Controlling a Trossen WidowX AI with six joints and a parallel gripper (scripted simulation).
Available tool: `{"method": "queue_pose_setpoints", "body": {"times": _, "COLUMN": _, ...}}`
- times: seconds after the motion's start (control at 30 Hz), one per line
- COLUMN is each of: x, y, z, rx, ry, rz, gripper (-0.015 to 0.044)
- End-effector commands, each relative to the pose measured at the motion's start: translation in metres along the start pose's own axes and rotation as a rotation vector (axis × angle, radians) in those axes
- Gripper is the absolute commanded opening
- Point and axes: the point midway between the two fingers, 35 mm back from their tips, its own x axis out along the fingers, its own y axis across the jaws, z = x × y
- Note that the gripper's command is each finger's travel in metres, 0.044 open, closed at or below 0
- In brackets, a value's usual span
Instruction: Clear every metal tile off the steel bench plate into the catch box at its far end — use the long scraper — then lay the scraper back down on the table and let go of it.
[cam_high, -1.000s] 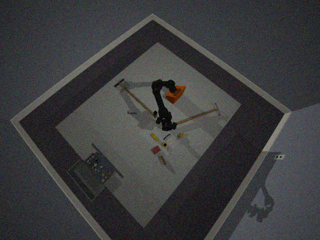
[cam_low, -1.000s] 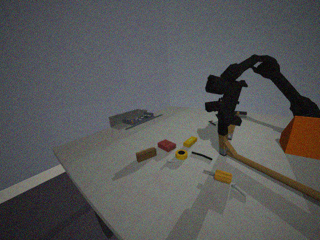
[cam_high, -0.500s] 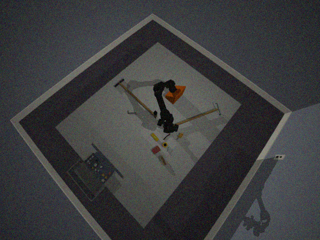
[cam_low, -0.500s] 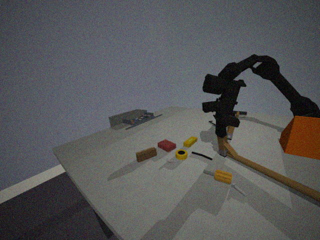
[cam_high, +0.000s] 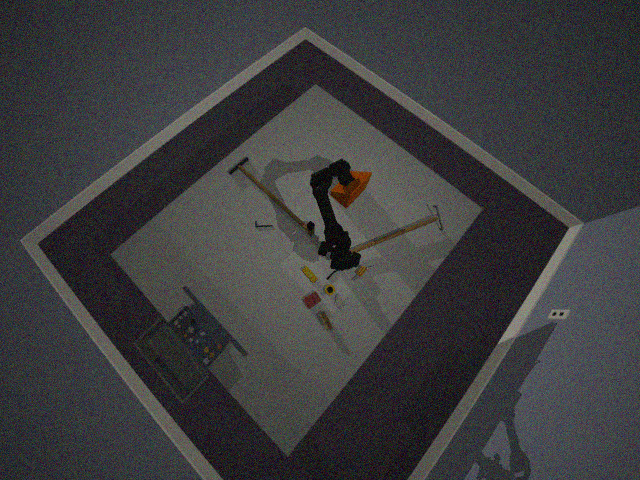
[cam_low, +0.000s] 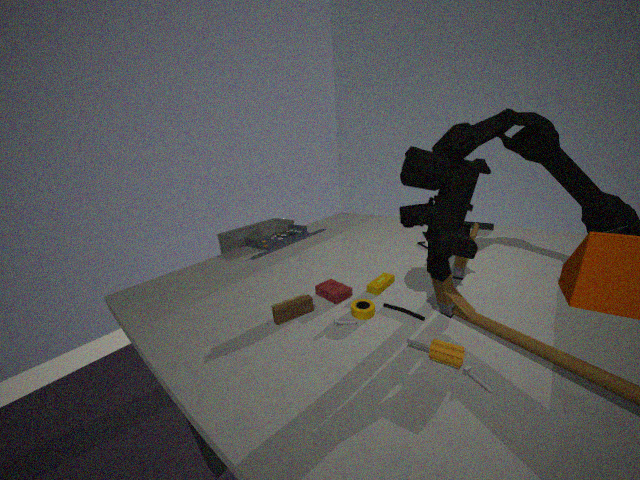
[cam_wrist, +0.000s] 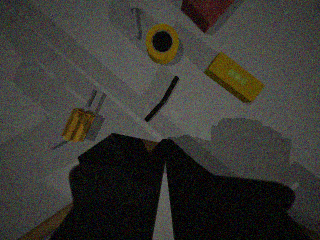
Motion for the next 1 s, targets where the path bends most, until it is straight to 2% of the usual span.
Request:
{"method": "queue_pose_setpoints", "body": {"times": 0.0, "x": 0.0, "y": 0.014, "z": -0.001, "rx": -0.011, "ry": 0.003, "rz": 0.011, "gripper": 0.0}}
{"method": "queue_pose_setpoints", "body": {"times": 0.97, "x": 0.005, "y": 0.054, "z": 0.012, "rx": -0.01, "ry": 0.002, "rz": 0.012, "gripper": 0.0}}
